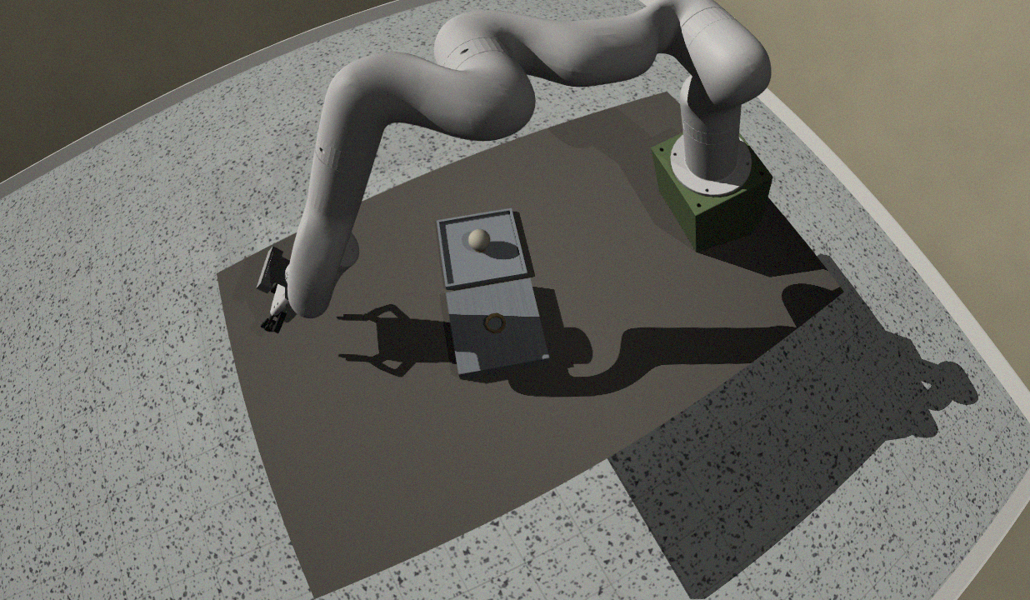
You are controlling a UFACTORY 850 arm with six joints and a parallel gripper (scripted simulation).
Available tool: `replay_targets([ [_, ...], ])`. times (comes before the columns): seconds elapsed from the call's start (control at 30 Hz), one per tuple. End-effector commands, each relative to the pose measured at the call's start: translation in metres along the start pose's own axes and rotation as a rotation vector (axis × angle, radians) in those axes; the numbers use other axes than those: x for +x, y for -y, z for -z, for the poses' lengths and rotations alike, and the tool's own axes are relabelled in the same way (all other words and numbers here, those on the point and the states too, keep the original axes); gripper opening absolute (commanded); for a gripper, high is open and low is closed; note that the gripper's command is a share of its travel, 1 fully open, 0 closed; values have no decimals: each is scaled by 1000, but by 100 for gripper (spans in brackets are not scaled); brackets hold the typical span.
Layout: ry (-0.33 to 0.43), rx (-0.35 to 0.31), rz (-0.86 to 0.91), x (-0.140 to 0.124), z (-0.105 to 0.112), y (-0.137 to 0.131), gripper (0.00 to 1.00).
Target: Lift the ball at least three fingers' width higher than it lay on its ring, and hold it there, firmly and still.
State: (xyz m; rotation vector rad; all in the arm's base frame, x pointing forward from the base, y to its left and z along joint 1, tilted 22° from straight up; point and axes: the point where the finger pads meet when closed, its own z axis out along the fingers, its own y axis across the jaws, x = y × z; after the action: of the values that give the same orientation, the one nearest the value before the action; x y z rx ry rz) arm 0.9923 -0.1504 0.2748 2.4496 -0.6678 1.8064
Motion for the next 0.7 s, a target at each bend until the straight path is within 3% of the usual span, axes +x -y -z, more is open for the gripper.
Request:
replay_targets([
  [0.0, 58, 18, 17, -7, 10, 9, 100],
  [0.13, 206, 52, 61, -31, 37, 26, 100],
  [0.23, 373, 80, 115, -59, 75, 38, 100],
  [0.3, 373, 80, 115, -59, 75, 38, 100],
  [0.37, 510, 94, 162, -79, 108, 43, 100],
  [0.67, 892, 86, 322, -109, 197, 27, 100],
])
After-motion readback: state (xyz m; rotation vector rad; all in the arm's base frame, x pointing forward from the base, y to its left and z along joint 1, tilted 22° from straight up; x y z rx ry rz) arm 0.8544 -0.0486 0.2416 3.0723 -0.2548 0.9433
